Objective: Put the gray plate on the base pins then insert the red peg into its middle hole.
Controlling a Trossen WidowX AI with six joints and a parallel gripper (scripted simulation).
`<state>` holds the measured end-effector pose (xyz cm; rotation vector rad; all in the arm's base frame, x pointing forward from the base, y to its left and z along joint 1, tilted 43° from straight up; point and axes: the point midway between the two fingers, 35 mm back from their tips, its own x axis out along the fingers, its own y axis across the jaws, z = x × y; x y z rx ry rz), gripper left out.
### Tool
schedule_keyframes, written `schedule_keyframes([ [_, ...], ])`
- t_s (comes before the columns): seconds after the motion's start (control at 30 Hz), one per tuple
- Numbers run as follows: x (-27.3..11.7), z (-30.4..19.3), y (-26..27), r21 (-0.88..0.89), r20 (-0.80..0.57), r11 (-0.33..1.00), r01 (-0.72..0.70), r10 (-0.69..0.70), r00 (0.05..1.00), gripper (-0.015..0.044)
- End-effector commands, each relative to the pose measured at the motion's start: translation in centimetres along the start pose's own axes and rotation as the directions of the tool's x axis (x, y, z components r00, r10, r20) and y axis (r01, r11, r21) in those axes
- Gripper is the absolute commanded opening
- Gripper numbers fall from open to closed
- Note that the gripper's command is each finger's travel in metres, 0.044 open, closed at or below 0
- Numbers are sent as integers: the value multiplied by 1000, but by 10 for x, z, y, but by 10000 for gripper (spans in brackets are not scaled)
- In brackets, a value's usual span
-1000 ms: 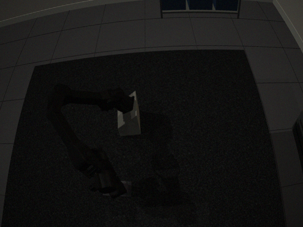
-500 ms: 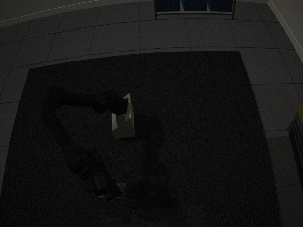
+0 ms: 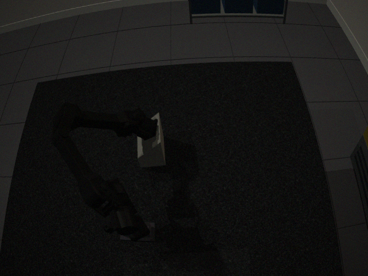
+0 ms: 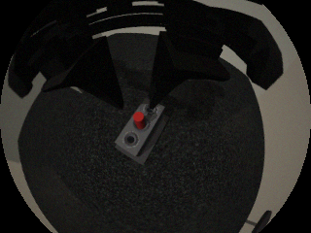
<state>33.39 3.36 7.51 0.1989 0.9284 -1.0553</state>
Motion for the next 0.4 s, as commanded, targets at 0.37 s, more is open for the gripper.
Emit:
schedule_keyframes([
  [0.37,-10,-2,-1,5,4,1000,-1,1,1000,150],
])
